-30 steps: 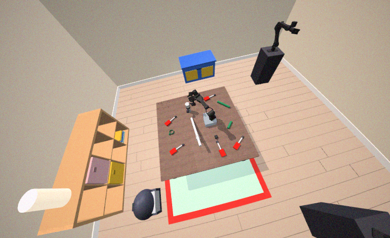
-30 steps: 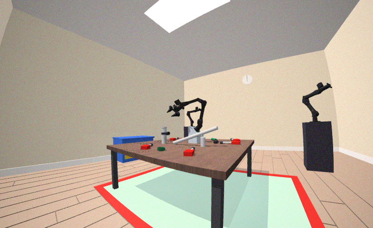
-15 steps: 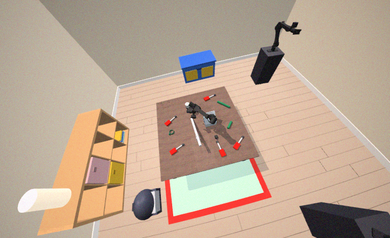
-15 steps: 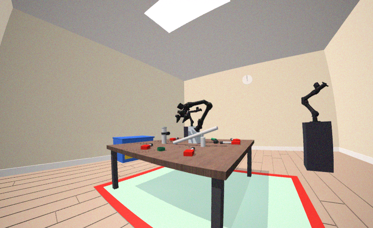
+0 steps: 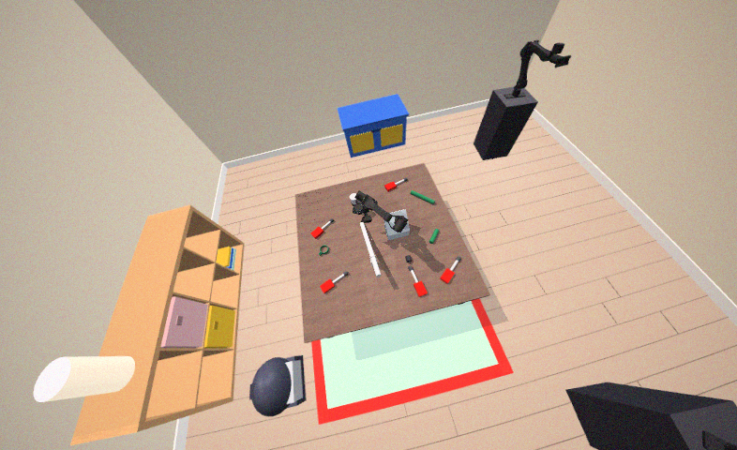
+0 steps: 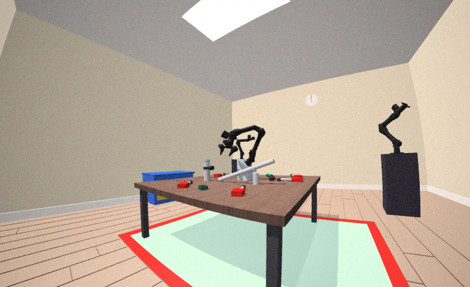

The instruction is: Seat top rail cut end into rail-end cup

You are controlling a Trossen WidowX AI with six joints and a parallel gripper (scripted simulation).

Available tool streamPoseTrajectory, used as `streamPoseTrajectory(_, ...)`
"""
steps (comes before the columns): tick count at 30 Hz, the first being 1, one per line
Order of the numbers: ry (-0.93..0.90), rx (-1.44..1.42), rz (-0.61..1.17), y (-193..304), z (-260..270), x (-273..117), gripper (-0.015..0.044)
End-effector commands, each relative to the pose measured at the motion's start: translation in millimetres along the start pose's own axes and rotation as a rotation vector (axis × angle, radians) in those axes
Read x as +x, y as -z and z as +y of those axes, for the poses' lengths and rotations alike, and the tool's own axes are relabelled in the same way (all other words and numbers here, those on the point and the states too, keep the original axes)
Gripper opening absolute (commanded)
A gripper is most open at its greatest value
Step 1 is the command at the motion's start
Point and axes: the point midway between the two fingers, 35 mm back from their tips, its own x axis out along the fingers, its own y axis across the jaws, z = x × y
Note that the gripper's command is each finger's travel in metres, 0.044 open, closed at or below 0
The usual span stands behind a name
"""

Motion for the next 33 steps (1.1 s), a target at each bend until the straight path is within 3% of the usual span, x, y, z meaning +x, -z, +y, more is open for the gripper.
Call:
streamPoseTrajectory(1, 0.017, -0.407, 0.009, 3.0, -42.5, 8.9, 0.044)
streamPoseTrajectory(7, 0.026, -0.89, 0.026, 15.2, -92.4, 23.0, 0.044)
streamPoseTrajectory(14, 0.028, -1.179, 0.033, 25.0, -119.8, 32.7, 0.044)
streamPoseTrajectory(33, 0.028, -1.213, 0.034, 26.3, -122.9, 33.9, 0.044)
